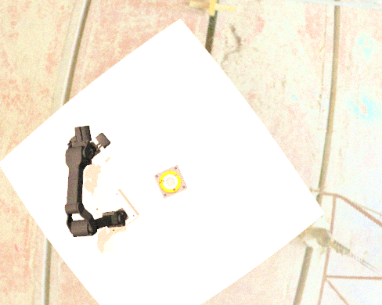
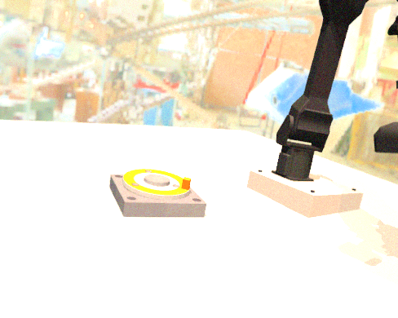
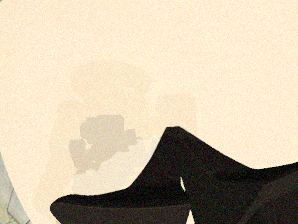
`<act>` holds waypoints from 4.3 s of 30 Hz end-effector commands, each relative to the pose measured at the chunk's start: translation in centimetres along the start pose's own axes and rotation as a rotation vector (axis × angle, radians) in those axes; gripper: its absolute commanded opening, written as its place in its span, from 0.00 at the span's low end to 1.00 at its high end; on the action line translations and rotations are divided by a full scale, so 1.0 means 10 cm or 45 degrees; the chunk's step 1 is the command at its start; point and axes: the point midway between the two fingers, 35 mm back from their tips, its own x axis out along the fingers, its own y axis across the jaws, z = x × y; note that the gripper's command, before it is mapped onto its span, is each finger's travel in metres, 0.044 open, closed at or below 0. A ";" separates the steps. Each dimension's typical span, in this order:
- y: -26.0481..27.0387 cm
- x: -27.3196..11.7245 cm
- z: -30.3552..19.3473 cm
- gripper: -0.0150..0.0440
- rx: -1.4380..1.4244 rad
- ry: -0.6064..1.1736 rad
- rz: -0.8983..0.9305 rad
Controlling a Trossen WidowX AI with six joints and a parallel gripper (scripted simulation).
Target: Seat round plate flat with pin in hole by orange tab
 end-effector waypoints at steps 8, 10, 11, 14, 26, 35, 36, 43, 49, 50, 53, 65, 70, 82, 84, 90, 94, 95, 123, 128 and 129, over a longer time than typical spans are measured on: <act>-1.02 -0.37 -1.12 0.25 0.906 0.020 -0.244; -1.17 -0.45 -1.44 0.25 1.126 0.022 -0.293; -1.23 -0.49 -1.60 0.25 1.236 0.023 -0.316; -1.29 -0.53 -1.82 0.25 1.352 0.021 -0.348; -1.41 -0.73 -2.84 0.25 2.060 0.033 -0.479; -1.49 -0.52 -2.89 0.25 2.060 0.032 -0.480; -1.50 -0.46 -2.90 0.25 2.060 0.033 -0.480; -1.53 -0.28 -2.95 0.25 2.060 0.033 -0.480; -1.48 -0.28 -2.99 0.25 2.060 0.033 -0.479; -1.47 -0.28 -2.99 0.25 2.060 0.034 -0.479; -1.43 -0.27 -3.01 0.25 2.060 0.034 -0.479; -1.32 -0.26 -3.10 0.25 2.060 0.036 -0.479; -1.29 -0.27 -3.15 0.25 2.060 0.037 -0.479; -1.22 -0.29 -3.28 0.25 2.060 0.038 -0.480; -1.21 -0.30 -3.30 0.25 2.060 0.039 -0.480; -1.19 -0.32 -3.38 0.25 2.061 0.039 -0.481; -1.19 -0.34 -3.43 0.25 2.061 0.040 -0.482; -1.19 -0.34 -3.44 0.25 2.061 0.040 -0.482; -1.33 -0.52 -3.80 0.25 2.061 0.042 -0.487; -1.36 -0.53 -3.81 0.25 2.061 0.042 -0.487; -1.36 -0.53 -3.82 0.25 2.061 0.042 -0.487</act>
